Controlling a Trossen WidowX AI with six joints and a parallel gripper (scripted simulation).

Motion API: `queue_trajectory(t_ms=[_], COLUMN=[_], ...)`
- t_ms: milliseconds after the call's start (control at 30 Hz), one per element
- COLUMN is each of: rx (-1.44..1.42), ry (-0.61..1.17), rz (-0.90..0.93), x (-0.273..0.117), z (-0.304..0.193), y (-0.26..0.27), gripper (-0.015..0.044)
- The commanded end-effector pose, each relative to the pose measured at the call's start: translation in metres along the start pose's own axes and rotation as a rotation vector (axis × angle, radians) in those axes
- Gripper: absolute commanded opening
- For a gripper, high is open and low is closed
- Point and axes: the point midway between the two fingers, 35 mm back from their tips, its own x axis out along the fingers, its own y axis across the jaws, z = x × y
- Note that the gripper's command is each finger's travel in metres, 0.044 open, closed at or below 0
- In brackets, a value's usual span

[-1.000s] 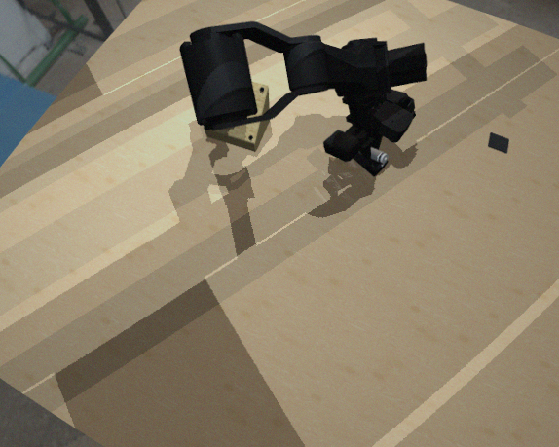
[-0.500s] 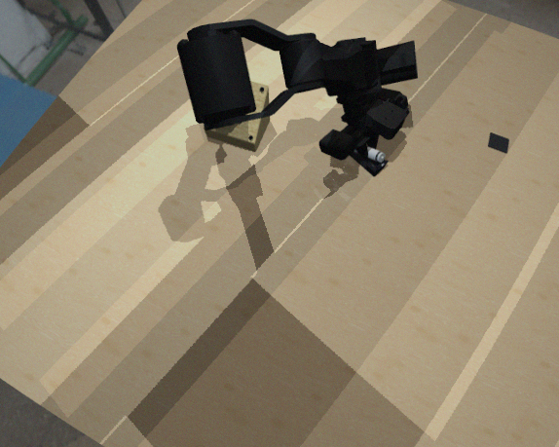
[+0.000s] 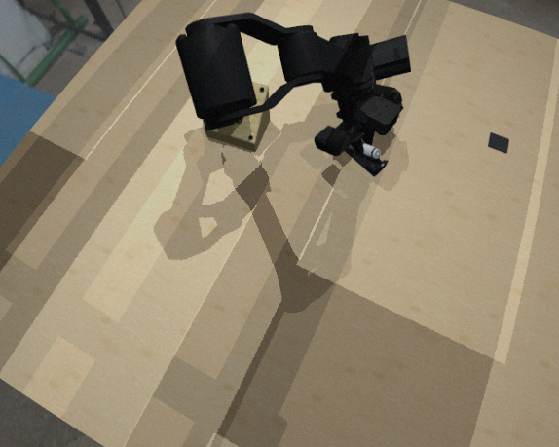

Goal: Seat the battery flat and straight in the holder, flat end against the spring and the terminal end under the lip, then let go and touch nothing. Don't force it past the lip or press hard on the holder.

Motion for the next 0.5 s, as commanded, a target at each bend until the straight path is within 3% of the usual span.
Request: queue_trajectory(t_ms=[0,467], rx=[-0.012,-0.02], ry=[0.006,0.068], rz=[0.006,0.009], x=[-0.0023,0.0018], z=[-0.007,-0.0054], y=[-0.0008,0.001], gripper=[0.0067,0.0067])
